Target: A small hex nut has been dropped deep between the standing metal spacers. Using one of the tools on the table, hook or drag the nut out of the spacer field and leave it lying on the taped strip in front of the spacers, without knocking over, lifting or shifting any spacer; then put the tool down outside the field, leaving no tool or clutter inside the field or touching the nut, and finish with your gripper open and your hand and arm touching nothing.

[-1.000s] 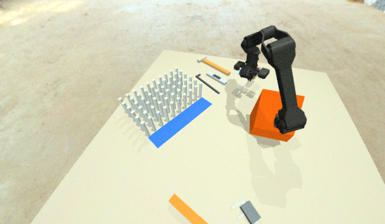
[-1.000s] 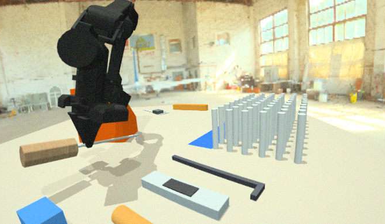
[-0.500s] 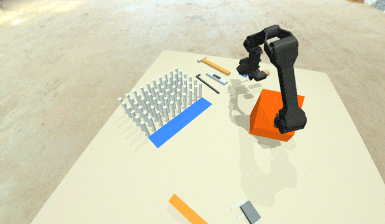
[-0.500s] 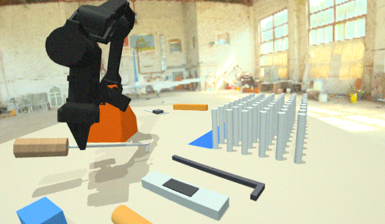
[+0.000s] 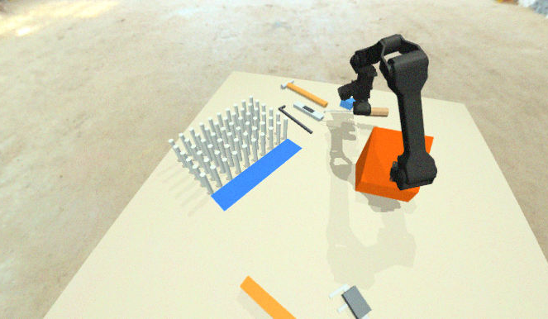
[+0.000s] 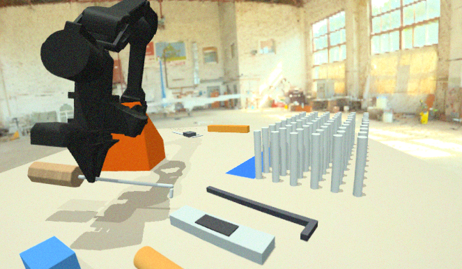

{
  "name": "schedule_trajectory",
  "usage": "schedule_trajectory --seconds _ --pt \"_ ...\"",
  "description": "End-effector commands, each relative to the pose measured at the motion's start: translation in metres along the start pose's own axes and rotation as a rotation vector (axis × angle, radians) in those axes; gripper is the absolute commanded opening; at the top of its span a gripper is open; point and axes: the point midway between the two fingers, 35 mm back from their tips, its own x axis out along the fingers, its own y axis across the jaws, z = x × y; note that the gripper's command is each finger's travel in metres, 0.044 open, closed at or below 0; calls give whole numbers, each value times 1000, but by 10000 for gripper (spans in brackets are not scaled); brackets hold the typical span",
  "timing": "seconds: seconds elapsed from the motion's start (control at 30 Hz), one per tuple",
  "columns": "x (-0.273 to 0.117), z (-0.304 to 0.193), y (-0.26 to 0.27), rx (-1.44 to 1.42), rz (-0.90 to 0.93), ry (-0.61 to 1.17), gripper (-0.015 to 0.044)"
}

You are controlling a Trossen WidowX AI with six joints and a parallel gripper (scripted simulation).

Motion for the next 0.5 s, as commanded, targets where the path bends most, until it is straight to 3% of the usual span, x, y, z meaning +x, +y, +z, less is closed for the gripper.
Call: schedule_trajectory --seconds 0.0,0.47 --pt "0 -2 -5 166 -10 -16 0" --pt "2 -9 -13 652 -15 -51 0"
